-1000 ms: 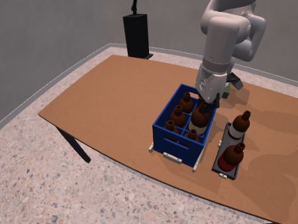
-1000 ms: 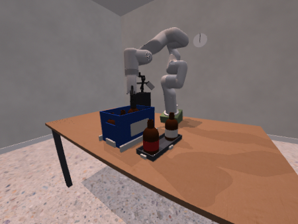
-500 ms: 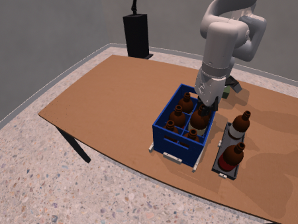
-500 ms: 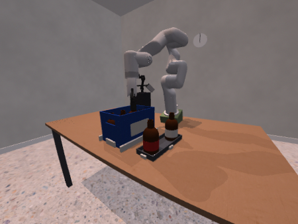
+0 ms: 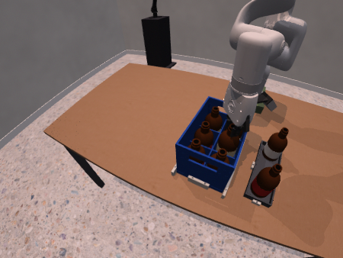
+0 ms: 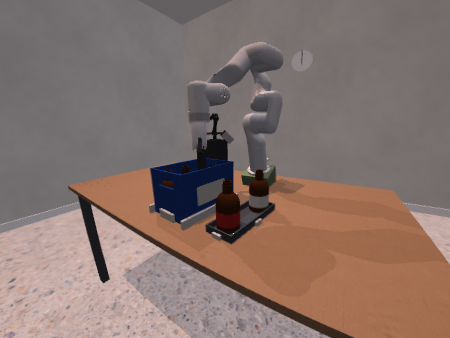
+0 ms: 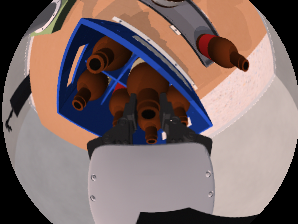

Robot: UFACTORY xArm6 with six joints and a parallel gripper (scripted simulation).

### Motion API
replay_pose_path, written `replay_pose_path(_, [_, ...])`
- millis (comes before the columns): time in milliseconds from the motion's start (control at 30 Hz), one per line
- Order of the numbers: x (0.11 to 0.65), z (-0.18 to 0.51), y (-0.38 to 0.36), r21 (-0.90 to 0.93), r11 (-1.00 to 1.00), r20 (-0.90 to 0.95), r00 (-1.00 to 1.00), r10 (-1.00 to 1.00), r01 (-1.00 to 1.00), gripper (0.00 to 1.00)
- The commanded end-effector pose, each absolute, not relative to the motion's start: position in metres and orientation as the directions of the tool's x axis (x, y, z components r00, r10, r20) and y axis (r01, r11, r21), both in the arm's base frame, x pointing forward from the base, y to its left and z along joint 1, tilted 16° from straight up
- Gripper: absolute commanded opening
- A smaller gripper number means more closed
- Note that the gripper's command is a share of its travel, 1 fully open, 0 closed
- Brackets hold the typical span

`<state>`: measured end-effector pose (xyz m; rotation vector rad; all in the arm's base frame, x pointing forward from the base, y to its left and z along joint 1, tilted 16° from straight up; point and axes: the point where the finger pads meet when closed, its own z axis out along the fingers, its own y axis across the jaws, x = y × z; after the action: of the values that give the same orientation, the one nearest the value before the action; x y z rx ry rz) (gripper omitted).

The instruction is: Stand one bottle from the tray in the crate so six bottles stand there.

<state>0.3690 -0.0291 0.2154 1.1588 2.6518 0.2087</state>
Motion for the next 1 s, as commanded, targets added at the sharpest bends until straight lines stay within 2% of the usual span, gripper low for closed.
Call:
replay_pose_path(0, [0.3709, 0.2139, -0.0291, 0.227, 0.675, -0.164, -0.656, 0.737, 0.702, 0.0])
replay_pose_path(967, [0.372, 0.2101, -0.029, 0.227, 0.675, -0.164, -0.656, 0.737, 0.702, 0.0])
